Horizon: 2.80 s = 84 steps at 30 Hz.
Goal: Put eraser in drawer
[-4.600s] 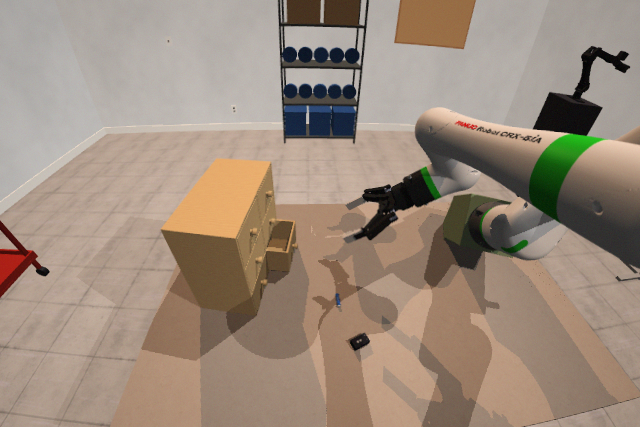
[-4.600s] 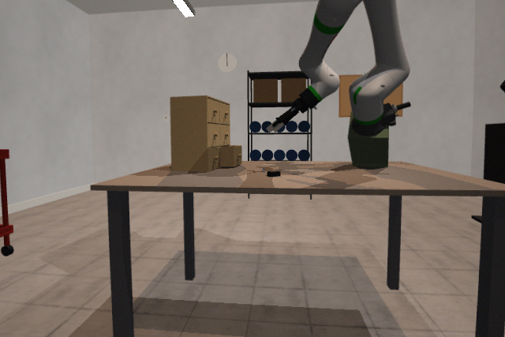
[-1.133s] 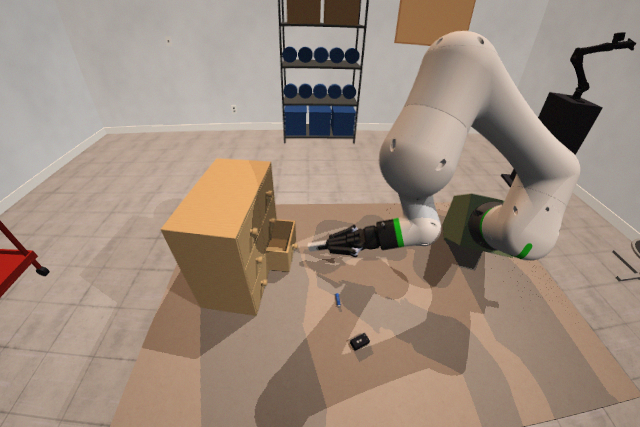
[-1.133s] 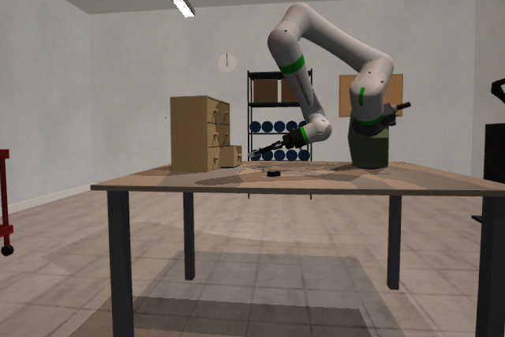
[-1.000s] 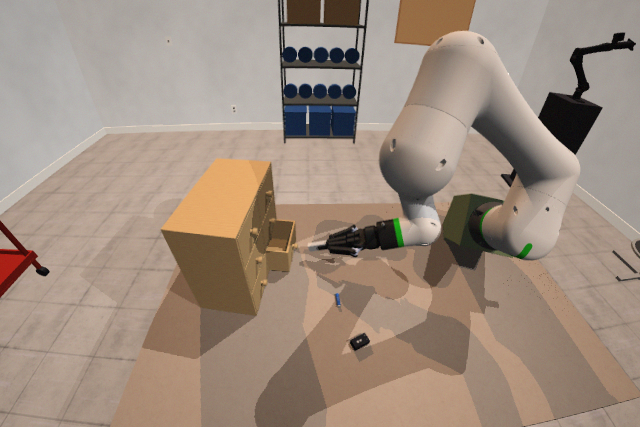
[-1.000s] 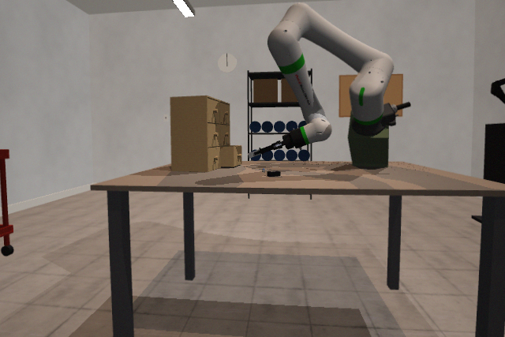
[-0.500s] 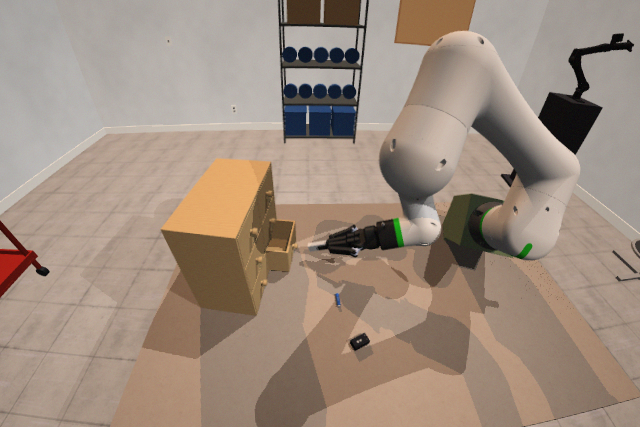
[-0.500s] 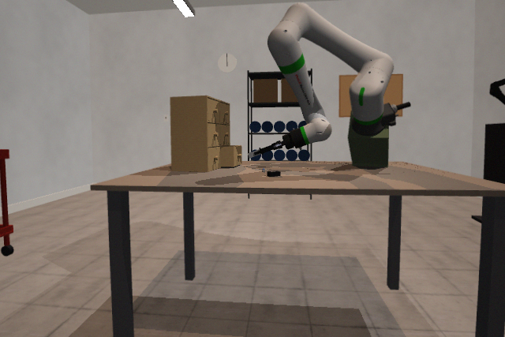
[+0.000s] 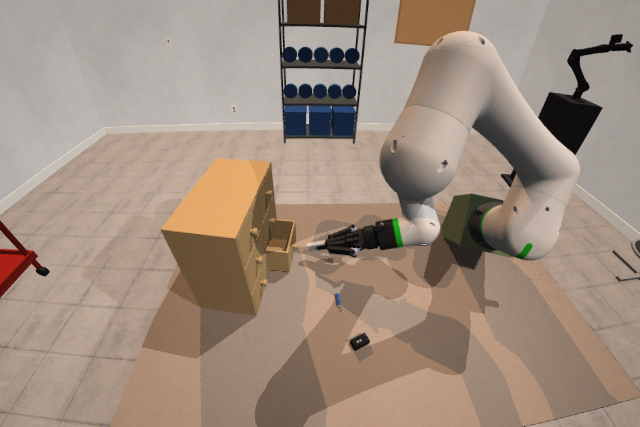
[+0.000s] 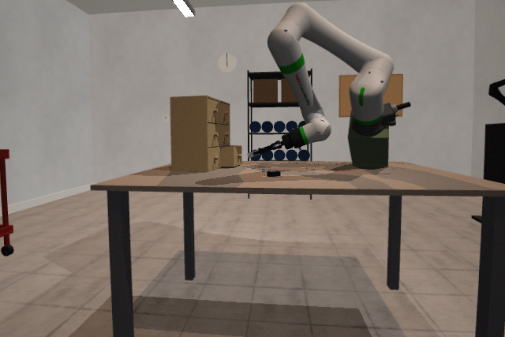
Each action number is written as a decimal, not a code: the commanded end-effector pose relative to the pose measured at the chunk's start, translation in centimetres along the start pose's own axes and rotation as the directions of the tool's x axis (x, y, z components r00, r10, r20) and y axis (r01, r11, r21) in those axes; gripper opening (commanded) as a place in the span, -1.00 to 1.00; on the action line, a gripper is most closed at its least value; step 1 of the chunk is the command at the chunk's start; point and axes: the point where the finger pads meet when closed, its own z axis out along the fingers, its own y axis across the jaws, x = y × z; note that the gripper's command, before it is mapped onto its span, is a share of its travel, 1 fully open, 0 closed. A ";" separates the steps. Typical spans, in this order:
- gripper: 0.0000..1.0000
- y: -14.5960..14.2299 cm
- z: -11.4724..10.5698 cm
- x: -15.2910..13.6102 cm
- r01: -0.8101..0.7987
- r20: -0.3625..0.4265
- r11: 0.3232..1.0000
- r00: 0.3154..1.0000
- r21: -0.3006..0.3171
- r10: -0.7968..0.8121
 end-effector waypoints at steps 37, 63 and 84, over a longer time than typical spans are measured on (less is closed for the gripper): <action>-1.00 0.0 4.6 1.7 0.000 0.000 1.000 1.000 0.000 0.000; -1.00 0.0 8.1 3.0 0.000 0.000 1.000 1.000 0.000 0.000; -1.00 0.0 9.5 3.5 0.000 0.000 1.000 1.000 0.000 0.000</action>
